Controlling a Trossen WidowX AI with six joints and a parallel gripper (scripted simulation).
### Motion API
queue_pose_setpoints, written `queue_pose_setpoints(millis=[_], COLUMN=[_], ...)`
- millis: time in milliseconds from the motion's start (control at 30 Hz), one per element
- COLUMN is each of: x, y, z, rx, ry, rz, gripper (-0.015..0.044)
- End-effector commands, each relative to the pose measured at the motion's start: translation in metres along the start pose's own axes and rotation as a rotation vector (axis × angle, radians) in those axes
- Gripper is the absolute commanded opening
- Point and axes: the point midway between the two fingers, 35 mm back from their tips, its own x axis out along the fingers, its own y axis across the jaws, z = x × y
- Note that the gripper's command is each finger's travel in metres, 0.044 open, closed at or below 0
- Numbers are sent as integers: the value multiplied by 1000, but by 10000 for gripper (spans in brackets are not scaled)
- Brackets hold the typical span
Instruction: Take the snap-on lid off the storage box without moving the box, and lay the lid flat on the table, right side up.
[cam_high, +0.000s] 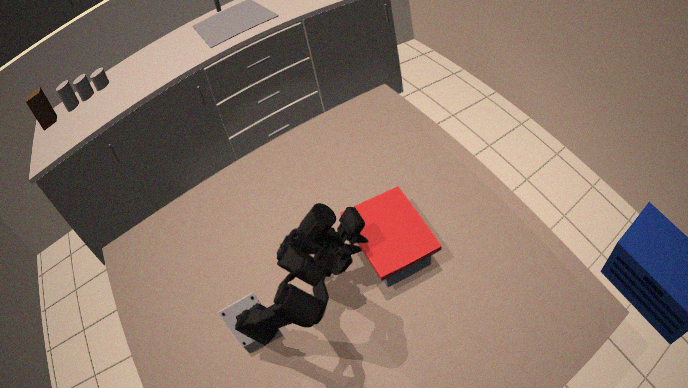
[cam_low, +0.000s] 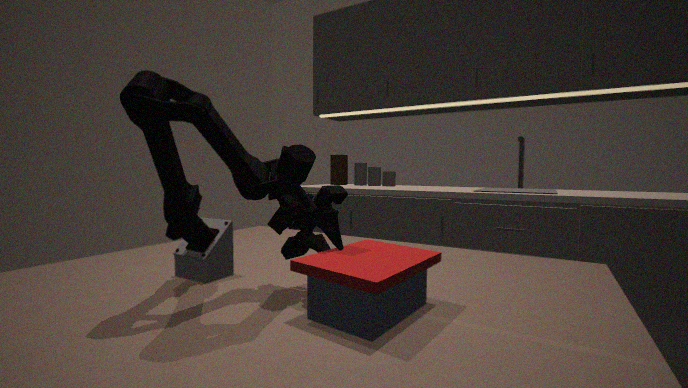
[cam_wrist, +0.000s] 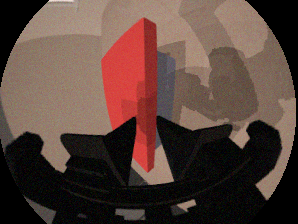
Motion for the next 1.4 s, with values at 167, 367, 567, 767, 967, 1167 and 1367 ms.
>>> queue_pose_setpoints(millis=[167,367,567,767,967,1167,1367], x=[-3,-4,-5,-6,-6,-7,-8], y=[4,5,6,6,7,8,9], z=[0,0,0,0,0,0,0], rx=[6,6,6,6,6,6,6], ry=[1,1,1,1,1,1,1], rz=[6,6,6,6,6,6,6], gripper=[0,0,0,0,0,0,0])
